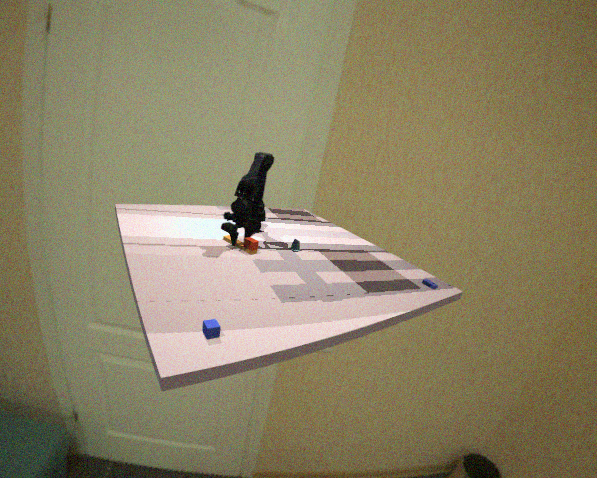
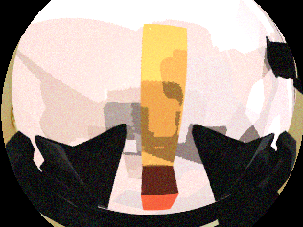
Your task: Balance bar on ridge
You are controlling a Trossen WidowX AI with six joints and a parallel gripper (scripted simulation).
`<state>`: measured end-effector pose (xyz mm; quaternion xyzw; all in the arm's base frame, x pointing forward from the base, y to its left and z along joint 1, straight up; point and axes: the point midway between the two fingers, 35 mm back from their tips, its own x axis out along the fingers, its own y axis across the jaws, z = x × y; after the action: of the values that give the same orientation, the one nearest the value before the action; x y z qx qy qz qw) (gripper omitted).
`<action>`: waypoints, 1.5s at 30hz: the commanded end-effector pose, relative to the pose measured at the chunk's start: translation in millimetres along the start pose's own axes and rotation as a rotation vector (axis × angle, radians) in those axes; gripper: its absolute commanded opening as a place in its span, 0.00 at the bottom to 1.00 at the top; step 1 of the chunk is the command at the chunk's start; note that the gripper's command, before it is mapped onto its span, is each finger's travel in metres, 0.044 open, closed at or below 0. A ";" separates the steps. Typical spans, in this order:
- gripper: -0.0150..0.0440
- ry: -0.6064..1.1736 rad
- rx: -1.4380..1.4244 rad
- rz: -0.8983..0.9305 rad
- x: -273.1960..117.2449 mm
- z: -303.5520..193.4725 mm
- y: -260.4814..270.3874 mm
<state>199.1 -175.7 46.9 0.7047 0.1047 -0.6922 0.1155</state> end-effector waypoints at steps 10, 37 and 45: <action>0.57 0.000 0.000 0.000 0.2 0.0 0.0; 0.25 -0.001 0.002 0.002 -40.5 -2.4 4.4; 0.25 -0.002 0.003 0.002 -60.8 -2.3 4.3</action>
<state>201.1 -177.5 98.0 0.7026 0.1072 -0.6944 0.1129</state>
